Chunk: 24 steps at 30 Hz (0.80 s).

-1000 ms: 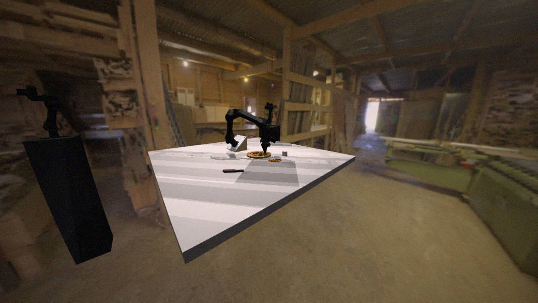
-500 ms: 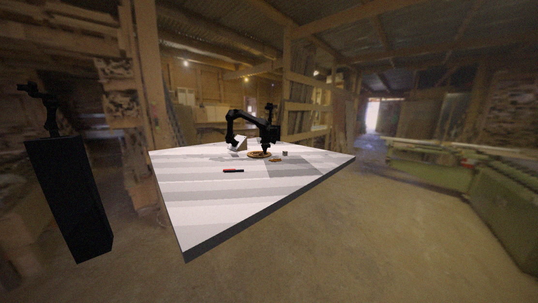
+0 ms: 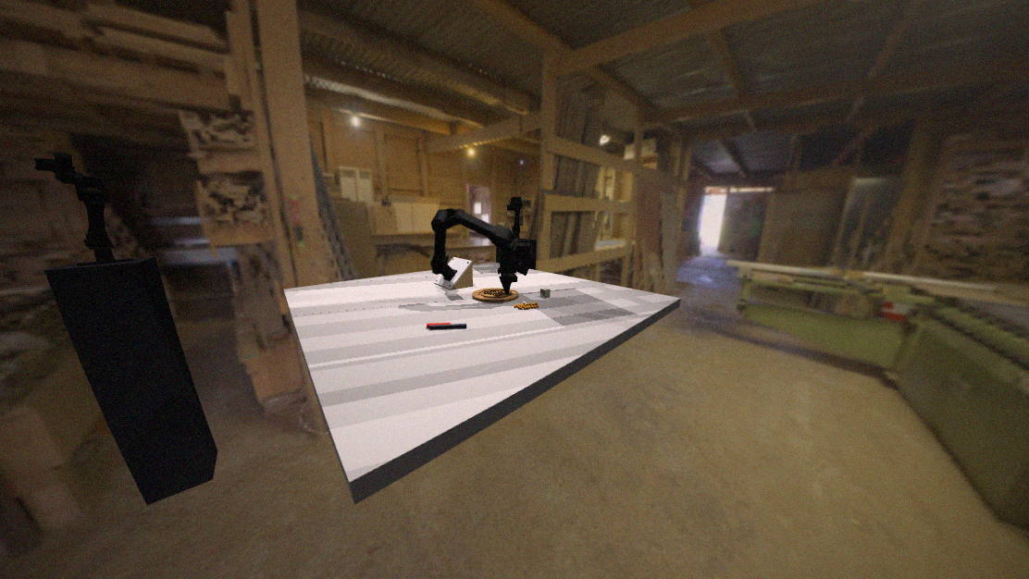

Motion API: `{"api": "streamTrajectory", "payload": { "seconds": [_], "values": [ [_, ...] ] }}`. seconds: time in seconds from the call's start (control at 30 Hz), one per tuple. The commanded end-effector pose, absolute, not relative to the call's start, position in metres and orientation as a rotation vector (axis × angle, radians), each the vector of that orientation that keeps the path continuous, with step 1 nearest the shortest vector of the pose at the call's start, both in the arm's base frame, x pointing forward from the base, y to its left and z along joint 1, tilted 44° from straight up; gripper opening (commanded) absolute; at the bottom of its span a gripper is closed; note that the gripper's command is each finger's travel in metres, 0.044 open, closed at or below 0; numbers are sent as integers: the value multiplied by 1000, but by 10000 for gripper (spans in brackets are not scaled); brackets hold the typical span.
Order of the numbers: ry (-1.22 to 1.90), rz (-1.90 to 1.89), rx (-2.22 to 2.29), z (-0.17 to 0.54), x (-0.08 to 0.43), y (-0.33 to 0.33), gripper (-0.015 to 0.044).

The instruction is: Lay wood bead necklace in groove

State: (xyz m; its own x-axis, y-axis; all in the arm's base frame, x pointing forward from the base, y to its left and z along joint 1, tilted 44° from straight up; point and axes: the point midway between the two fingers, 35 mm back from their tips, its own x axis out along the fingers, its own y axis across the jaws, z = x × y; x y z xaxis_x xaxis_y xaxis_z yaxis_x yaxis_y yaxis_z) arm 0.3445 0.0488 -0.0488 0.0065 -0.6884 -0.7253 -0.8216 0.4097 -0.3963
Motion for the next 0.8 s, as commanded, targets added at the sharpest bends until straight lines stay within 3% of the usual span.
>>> {"api": "streamTrajectory", "payload": {
  "seconds": [0.0,0.77],
  "values": [
    [1724,177,-1324,-49,345,49,0],
    [1725,175,-1331,-43,345,53,0]
  ]
}}
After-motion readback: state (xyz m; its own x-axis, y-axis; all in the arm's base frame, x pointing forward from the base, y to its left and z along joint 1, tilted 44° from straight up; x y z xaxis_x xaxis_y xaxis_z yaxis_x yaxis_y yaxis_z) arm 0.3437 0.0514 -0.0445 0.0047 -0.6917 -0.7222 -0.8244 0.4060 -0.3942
